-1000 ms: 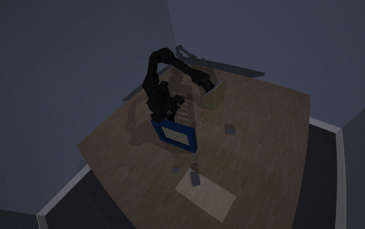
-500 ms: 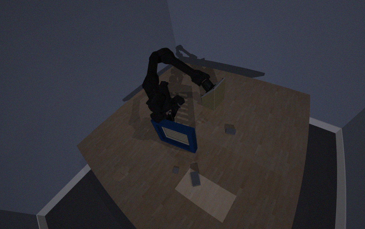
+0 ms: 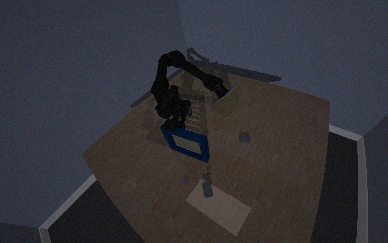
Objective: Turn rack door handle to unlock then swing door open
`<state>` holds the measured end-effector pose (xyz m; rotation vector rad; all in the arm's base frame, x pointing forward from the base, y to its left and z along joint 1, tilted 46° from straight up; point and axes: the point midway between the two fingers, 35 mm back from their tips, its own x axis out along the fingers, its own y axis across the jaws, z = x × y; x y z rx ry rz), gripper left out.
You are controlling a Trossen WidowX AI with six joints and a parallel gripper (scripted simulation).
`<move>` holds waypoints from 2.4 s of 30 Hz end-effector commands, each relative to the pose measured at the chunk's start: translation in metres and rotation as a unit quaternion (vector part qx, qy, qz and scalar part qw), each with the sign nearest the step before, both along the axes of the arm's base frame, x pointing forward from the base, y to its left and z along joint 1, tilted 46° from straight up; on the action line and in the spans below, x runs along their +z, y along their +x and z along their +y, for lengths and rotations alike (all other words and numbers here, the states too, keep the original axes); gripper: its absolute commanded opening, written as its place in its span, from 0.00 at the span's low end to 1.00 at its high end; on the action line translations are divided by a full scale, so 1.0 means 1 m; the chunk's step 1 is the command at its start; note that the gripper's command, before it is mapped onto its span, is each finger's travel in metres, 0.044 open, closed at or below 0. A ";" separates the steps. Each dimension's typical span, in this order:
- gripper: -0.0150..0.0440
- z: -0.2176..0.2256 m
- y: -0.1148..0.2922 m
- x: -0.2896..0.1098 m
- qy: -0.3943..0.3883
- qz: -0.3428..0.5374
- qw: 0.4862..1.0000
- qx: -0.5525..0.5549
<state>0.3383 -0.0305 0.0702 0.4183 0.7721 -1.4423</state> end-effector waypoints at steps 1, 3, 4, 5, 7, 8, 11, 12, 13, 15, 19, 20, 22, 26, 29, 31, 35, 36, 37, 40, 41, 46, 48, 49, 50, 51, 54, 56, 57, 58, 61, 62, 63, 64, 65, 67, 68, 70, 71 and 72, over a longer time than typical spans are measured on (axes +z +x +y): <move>0.75 0.001 0.002 -0.004 0.007 0.069 0.995 0.068; 0.75 0.001 0.002 -0.004 0.009 0.104 0.989 0.102; 0.75 0.001 0.002 -0.004 0.010 0.122 0.985 0.119; 0.75 0.001 0.002 -0.004 0.011 0.139 0.981 0.135; 0.75 0.001 0.002 -0.004 0.014 0.174 0.970 0.169; 0.75 0.001 0.002 -0.004 0.015 0.192 0.964 0.185; 0.75 0.001 0.002 -0.004 0.018 0.243 0.941 0.234; 0.75 0.001 0.002 -0.004 0.019 0.259 0.933 0.251; 0.75 0.001 0.002 -0.004 0.020 0.276 0.923 0.266; 0.75 0.001 0.002 -0.004 0.023 0.308 0.903 0.298; 0.75 0.001 0.002 -0.004 0.027 0.371 0.856 0.358; 0.75 0.001 0.002 -0.004 0.028 0.386 0.843 0.373; 0.75 0.001 0.002 -0.004 0.029 0.416 0.816 0.401; 0.75 0.001 0.002 -0.004 0.033 0.472 0.754 0.455; 0.75 0.001 0.002 -0.004 0.036 0.511 0.703 0.492; 0.75 0.001 0.002 -0.004 0.037 0.536 0.667 0.516; 0.75 0.001 0.002 -0.004 0.040 0.581 0.590 0.559; 0.75 0.001 0.002 -0.004 0.041 0.591 0.570 0.569; 0.75 0.001 0.002 -0.004 0.041 0.601 0.550 0.579; 0.75 0.001 0.002 -0.004 0.043 0.629 0.486 0.605; 0.75 0.001 0.002 -0.004 0.044 0.637 0.464 0.613; 0.75 0.001 0.002 -0.004 0.046 0.674 0.352 0.648; 0.75 0.001 0.002 -0.004 0.046 0.686 0.305 0.660; 0.75 0.001 0.002 -0.004 0.047 0.691 0.281 0.665; 0.75 0.001 0.002 -0.004 0.047 0.696 0.257 0.669; 0.75 0.001 0.002 -0.004 0.047 0.700 0.233 0.673; 0.75 0.001 0.002 -0.004 0.048 0.711 0.160 0.683; 0.75 0.001 0.002 -0.004 0.048 0.716 0.111 0.688; 0.75 0.001 0.002 -0.004 0.048 0.717 0.086 0.690; 0.75 0.001 0.002 -0.004 0.048 0.719 0.062 0.691; 0.75 0.001 0.002 -0.004 0.048 0.720 -0.013 0.692; 0.75 0.001 0.002 -0.004 0.048 0.720 -0.033 0.692; 0.75 0.001 0.002 -0.004 0.048 0.720 -0.045 0.691; 0.75 0.001 0.002 -0.004 0.048 0.719 -0.049 0.691; 0.75 0.001 0.002 -0.004 0.048 0.719 -0.049 0.691; 0.75 0.001 0.002 -0.004 0.048 0.719 -0.049 0.691; 0.75 0.001 0.002 -0.004 0.048 0.719 -0.049 0.691; 0.75 0.001 0.002 -0.004 0.048 0.719 -0.049 0.691; 0.75 0.001 0.002 -0.004 0.048 0.719 -0.049 0.691; 0.74 0.001 0.002 -0.004 0.048 0.719 -0.049 0.691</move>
